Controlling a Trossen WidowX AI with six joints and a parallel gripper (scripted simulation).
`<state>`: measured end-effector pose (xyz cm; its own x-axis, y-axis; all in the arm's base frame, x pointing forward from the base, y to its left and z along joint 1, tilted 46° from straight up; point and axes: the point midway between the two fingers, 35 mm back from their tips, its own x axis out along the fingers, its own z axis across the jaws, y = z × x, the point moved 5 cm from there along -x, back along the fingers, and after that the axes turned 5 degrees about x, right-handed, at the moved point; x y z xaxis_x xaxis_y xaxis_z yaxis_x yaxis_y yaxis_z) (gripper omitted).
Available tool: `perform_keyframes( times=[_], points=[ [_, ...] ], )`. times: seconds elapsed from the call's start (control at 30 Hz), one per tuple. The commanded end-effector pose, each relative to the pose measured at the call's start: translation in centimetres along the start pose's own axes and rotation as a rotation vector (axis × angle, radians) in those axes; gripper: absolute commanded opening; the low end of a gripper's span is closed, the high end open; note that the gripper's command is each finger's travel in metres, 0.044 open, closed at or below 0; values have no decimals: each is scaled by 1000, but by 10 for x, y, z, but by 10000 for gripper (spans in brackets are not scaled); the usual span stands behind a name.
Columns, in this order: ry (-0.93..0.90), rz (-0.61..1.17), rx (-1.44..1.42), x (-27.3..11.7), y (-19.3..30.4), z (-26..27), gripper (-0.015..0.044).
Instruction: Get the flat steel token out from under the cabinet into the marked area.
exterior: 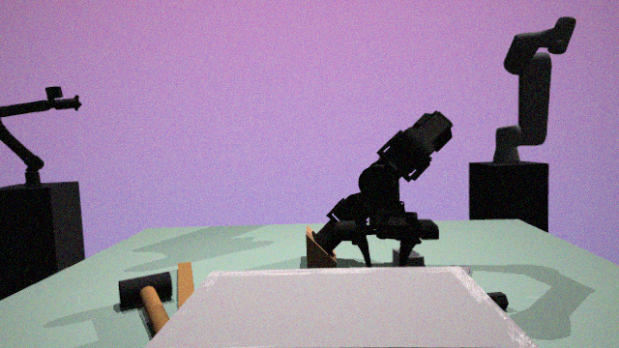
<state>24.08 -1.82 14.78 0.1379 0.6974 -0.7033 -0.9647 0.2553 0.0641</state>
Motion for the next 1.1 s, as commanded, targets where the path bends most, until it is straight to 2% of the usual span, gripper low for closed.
perform_keyframes(
  times=[0.0,0.17,0.5,0.53,0.77,0.9,1.07],
  points=[
    [3,7,2,-23,-3,-2,270],
    [-1,15,-1,-50,-3,0,270],
    [3,-6,-10,-45,-4,1,8],
    [3,-6,-10,-45,-4,1,0],
    [3,-6,-10,-45,-4,1,0],
    [-1,16,-7,-51,3,-1,105],
    [-1,15,-7,-36,3,-1,236]
  ],
)
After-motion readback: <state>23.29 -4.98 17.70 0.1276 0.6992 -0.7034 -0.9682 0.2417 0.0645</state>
